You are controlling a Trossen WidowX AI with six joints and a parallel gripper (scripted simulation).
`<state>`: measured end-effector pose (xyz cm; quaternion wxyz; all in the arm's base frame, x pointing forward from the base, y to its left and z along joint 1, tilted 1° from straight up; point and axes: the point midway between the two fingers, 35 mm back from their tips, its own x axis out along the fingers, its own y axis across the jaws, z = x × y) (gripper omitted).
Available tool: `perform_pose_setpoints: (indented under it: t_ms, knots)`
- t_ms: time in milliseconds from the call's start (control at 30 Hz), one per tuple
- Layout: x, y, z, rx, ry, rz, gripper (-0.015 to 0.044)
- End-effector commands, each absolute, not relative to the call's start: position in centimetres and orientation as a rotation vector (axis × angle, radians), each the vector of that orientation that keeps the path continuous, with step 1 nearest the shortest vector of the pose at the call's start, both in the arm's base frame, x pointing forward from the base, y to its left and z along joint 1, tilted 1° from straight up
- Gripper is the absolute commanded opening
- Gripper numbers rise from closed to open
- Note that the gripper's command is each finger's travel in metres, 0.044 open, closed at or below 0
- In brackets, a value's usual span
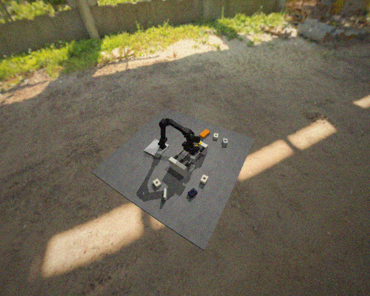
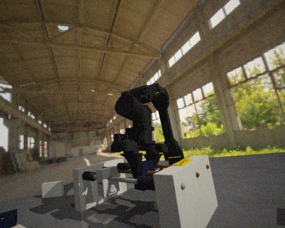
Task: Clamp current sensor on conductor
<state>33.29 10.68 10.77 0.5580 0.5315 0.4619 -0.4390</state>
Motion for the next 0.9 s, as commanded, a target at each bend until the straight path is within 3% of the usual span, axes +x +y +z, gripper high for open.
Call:
perform_pose_setpoints:
  t_ms: [0,367,700,867]
  knots:
    - [33.24,10.78,10.78,1.24,1.121,-1.06,0.0]
    - [33.24,10.75,10.29,1.24,1.118,-1.06,0.0]
    - [33.23,10.7,10.67,1.241,1.114,-1.061,0.0263]
    - [33.23,10.7,10.67,1.241,1.114,-1.061,0.0266]
